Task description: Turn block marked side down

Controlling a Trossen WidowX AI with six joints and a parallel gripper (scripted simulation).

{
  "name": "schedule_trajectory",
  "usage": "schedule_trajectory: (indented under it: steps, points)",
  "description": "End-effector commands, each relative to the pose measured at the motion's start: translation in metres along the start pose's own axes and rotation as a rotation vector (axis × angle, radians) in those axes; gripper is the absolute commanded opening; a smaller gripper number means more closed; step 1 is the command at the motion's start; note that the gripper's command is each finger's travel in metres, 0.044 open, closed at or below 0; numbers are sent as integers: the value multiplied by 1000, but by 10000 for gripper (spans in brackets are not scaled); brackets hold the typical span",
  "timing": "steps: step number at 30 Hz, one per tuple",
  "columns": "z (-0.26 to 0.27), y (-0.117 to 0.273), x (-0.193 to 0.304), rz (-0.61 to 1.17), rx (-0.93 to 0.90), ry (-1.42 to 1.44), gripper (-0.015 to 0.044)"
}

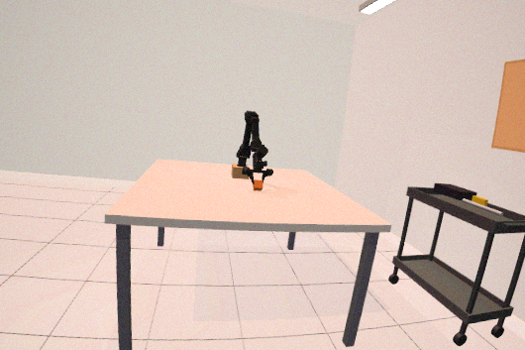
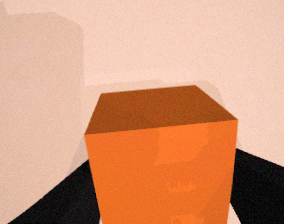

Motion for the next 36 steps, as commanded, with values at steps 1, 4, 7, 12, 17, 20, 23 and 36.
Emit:
schedule_trajectory:
  steps: [1, 4, 7, 12, 17, 20, 23, 36]
  points:
    - [1, -7, 4, -51, 18, 5, 0]
    - [1, -12, 6, -91, 28, 6, 0]
    - [2, -15, 8, -131, 37, 7, 0]
    - [3, -17, 12, -197, 52, 7, 0]
    - [3, -16, 16, -263, 68, 5, 0]
    - [3, -15, 18, -302, 77, 3, 0]
    - [3, -12, 21, -341, 86, 1, 0]
    - [2, -2, 23, -430, 106, -4, 0]
Point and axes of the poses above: the point midway between the two fingers, 35 mm back from their tips, its own y axis back along the fingers, its own z axis across the jaws, x = y × z, the point moved 1 cm from there along y, back along the fingers, and after that the axes turned 13 degrees about y, right-handed, at the moved point
